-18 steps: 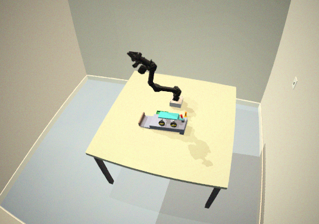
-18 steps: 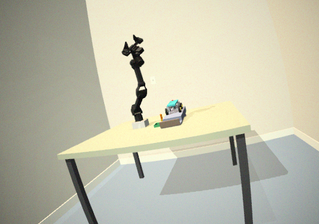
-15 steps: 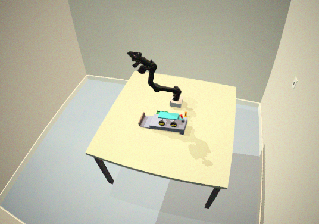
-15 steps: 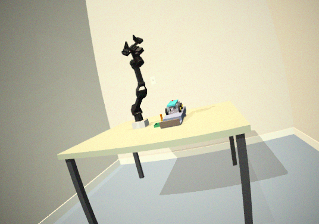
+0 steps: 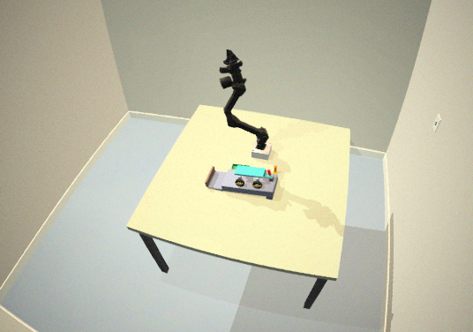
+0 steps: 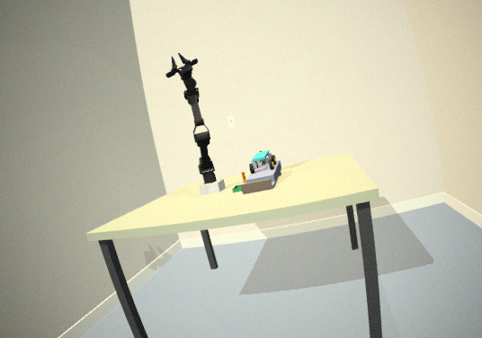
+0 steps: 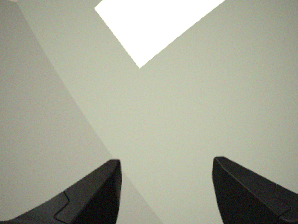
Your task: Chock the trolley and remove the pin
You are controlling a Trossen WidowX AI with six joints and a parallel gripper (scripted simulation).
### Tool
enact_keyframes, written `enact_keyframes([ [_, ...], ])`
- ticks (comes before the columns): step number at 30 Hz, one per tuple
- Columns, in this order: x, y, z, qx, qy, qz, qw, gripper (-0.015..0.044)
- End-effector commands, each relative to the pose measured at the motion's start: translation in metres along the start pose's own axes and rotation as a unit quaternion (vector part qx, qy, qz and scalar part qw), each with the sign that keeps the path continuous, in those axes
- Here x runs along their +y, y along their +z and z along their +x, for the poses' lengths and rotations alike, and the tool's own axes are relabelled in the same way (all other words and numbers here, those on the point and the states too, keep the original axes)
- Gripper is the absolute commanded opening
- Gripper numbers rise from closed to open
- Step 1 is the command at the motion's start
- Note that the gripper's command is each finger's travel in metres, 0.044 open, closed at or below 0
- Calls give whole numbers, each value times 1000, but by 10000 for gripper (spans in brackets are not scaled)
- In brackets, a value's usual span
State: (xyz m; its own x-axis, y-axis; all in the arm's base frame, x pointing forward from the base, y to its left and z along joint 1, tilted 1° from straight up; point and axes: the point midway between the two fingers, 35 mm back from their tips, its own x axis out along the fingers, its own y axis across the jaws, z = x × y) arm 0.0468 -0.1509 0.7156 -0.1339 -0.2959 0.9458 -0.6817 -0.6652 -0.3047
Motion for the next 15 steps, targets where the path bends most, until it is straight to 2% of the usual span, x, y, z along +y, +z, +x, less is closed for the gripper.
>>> enact_keyframes([
  [1,-15,-76,-9,109,-36,-52,992,190],
  [8,-59,-192,-59,296,-97,-143,940,190],
  [15,-119,-274,-146,473,-156,-219,839,190],
])
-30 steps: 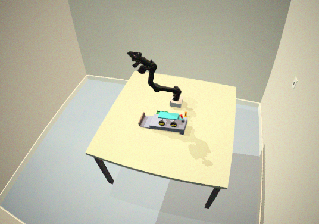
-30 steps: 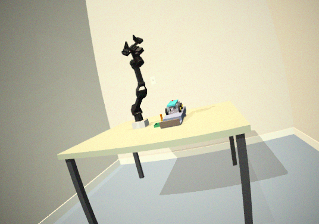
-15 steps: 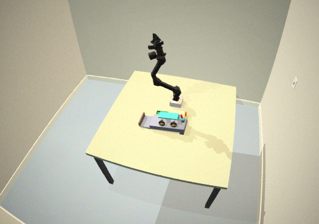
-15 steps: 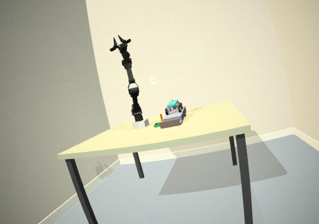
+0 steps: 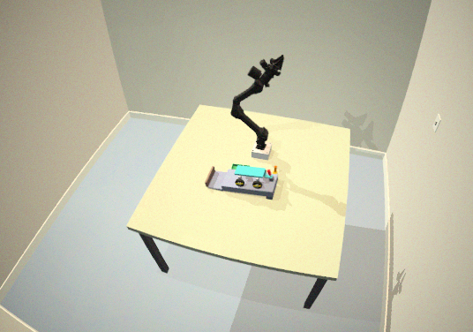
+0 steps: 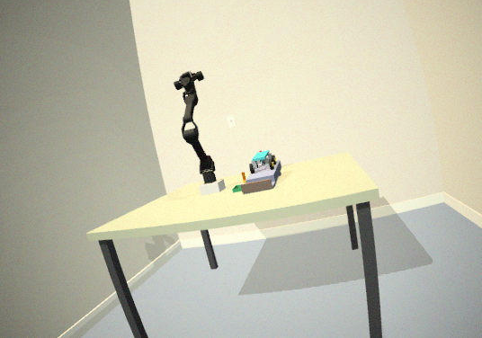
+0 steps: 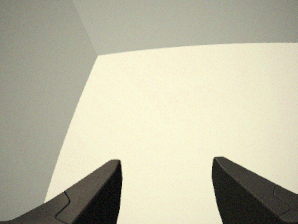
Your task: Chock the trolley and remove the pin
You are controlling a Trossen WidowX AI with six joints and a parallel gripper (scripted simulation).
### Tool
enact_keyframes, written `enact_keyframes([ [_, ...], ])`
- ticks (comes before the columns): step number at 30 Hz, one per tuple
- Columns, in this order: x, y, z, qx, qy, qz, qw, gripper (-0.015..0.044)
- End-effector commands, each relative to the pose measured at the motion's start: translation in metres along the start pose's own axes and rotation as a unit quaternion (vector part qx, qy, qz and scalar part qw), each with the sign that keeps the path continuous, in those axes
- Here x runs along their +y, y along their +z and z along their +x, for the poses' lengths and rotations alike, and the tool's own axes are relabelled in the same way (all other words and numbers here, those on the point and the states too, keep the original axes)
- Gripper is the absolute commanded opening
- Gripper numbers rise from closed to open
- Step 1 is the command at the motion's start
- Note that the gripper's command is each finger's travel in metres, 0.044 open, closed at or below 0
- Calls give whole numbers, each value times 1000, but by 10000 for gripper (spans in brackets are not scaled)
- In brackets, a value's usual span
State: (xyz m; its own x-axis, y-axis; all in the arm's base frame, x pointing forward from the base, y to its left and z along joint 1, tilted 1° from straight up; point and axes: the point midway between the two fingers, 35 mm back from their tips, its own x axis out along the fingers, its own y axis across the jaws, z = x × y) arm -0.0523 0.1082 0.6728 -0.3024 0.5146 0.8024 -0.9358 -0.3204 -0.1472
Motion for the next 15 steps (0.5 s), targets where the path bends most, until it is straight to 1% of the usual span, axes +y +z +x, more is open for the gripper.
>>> enact_keyframes([
  [1,-20,-76,2,115,-37,-47,992,190],
  [4,-40,-130,-6,202,-62,-78,974,190],
  [8,-69,-197,-31,318,-93,-112,937,190],
  [11,-93,-243,-60,404,-115,-131,898,190],
  [15,-124,-294,-111,515,-140,-145,833,190],
])
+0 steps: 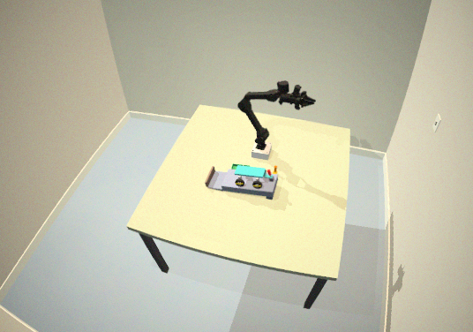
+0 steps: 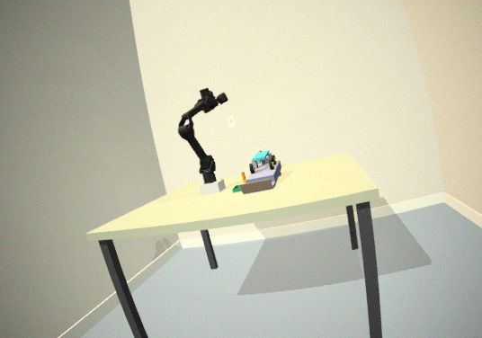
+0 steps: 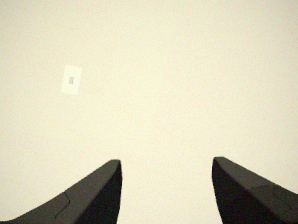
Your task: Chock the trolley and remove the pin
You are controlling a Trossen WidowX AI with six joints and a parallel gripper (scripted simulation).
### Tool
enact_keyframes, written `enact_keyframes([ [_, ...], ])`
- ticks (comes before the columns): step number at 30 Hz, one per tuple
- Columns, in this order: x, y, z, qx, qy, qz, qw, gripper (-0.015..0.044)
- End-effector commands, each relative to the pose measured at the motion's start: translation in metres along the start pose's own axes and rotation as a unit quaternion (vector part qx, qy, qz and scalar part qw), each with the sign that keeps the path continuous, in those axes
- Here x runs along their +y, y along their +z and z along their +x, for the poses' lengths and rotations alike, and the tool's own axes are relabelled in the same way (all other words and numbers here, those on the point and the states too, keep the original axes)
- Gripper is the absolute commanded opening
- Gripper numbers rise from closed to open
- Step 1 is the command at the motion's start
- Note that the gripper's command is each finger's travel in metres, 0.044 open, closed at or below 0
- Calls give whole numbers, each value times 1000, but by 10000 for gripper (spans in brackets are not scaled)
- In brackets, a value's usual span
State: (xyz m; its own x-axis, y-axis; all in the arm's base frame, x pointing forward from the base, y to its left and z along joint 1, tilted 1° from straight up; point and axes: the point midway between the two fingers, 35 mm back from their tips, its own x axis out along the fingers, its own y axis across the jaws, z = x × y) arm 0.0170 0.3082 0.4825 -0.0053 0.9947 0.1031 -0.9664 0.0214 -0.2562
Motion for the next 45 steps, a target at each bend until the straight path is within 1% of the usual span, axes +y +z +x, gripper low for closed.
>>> enact_keyframes([
  [1,-17,-76,12,128,-21,-24,991,190],
  [5,-34,-152,7,259,-31,-36,965,190],
  [10,-50,-241,-24,418,-26,-34,907,190],
  [16,-55,-325,-88,585,7,-3,811,190],
  [22,-42,-375,-167,714,70,58,694,190],
  [24,-36,-382,-184,735,87,75,668,190],
  [25,-36,-382,-186,738,89,77,664,190],
  [31,-36,-383,-186,738,89,77,664,190],
  [45,-26,-424,-190,738,89,77,664,190],
])
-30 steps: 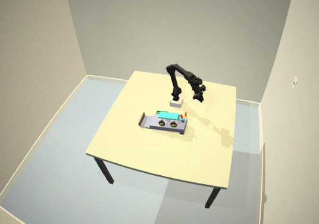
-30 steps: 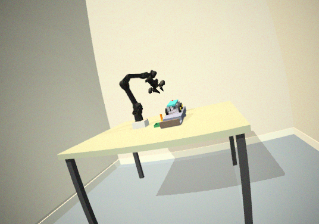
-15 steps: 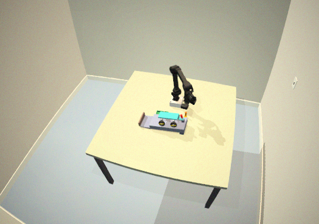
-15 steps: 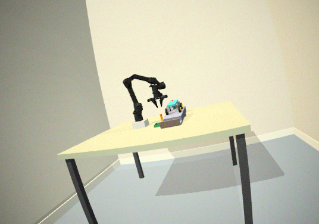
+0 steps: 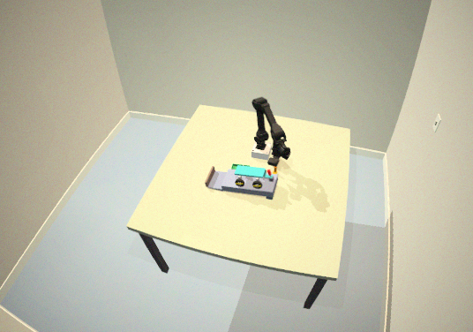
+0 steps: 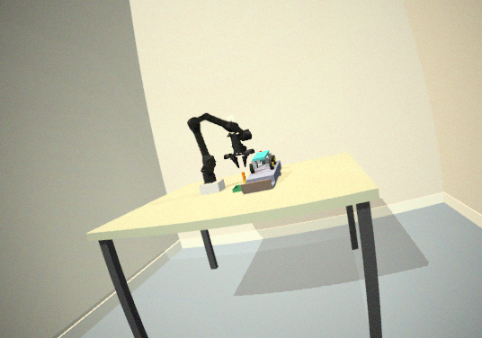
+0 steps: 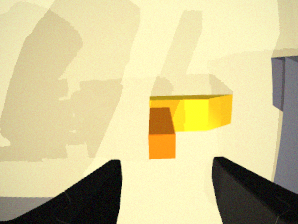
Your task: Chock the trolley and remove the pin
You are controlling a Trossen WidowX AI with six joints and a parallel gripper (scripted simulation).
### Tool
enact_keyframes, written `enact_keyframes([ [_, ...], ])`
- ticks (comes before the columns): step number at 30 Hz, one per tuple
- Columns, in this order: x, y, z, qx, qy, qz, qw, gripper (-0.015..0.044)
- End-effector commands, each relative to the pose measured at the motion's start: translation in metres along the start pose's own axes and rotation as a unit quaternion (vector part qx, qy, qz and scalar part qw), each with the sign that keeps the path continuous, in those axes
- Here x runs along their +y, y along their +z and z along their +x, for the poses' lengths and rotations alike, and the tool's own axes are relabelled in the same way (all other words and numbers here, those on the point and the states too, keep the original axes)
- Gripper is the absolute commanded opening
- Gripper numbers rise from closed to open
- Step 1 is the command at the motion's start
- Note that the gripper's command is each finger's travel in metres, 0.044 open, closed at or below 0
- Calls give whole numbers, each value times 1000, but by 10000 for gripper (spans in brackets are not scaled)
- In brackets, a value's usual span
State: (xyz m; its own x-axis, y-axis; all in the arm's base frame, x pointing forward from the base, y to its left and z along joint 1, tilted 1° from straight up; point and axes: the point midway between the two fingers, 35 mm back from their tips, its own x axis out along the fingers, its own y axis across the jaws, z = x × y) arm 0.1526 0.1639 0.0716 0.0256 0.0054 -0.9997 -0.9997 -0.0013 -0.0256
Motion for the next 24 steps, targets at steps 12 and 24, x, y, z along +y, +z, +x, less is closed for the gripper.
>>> enact_keyframes([
  [12,1,-3,22,4,1,-3,1000,190],
  [24,1,-3,41,4,1,-3,1000,190],
])
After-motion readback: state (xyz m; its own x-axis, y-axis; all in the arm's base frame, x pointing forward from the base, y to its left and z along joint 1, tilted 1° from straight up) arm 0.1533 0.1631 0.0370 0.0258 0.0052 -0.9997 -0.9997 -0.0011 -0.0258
